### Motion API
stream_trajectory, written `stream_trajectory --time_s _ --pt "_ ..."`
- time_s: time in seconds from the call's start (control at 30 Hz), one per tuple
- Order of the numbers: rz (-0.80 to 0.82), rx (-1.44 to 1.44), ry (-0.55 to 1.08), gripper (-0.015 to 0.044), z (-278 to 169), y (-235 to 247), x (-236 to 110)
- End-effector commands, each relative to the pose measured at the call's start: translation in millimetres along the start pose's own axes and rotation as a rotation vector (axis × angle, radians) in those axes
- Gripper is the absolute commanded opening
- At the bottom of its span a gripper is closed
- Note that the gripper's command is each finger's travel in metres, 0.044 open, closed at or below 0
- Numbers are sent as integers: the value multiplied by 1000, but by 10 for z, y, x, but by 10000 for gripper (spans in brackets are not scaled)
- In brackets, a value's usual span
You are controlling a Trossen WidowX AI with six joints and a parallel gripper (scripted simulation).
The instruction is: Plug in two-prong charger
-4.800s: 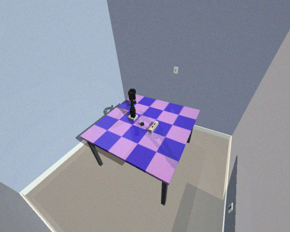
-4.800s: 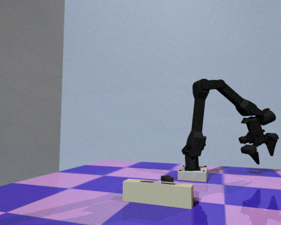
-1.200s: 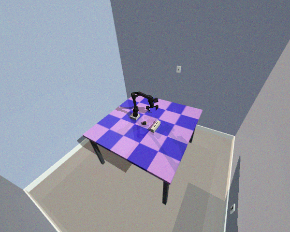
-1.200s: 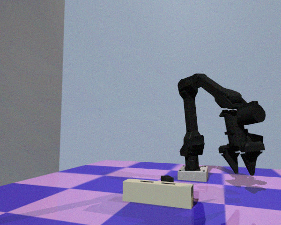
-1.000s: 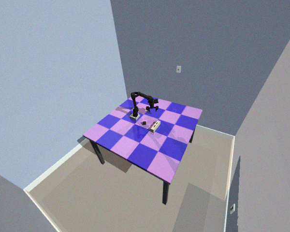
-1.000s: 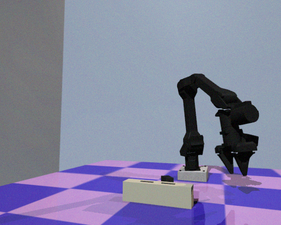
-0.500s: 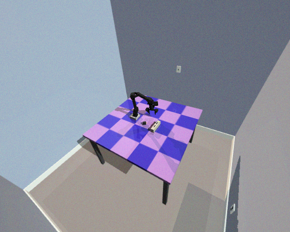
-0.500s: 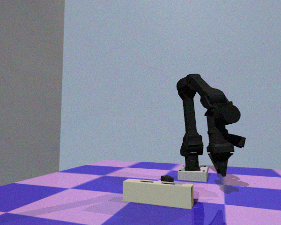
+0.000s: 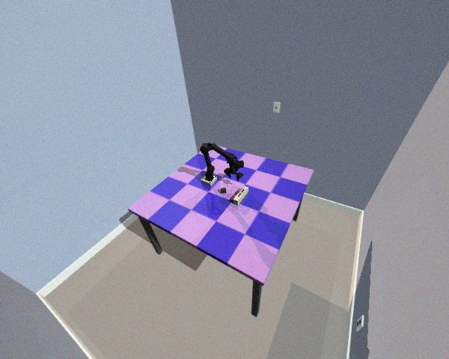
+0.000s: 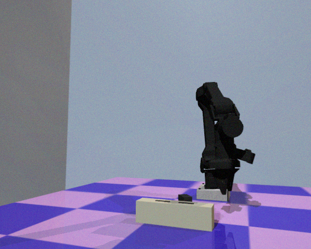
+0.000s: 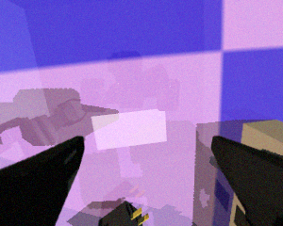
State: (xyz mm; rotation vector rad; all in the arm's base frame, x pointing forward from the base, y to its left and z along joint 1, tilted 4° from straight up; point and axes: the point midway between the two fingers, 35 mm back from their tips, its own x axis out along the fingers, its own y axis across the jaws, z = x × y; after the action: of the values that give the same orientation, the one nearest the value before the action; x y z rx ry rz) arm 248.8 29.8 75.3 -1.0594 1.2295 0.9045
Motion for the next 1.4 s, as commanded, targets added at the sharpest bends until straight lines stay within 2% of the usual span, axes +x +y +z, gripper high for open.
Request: stream_trajectory --time_s 0.0,1.37 --pt "4 85 19 440 -162 -18 -11" --pt "48 835 143 440 -1378 214 -139"
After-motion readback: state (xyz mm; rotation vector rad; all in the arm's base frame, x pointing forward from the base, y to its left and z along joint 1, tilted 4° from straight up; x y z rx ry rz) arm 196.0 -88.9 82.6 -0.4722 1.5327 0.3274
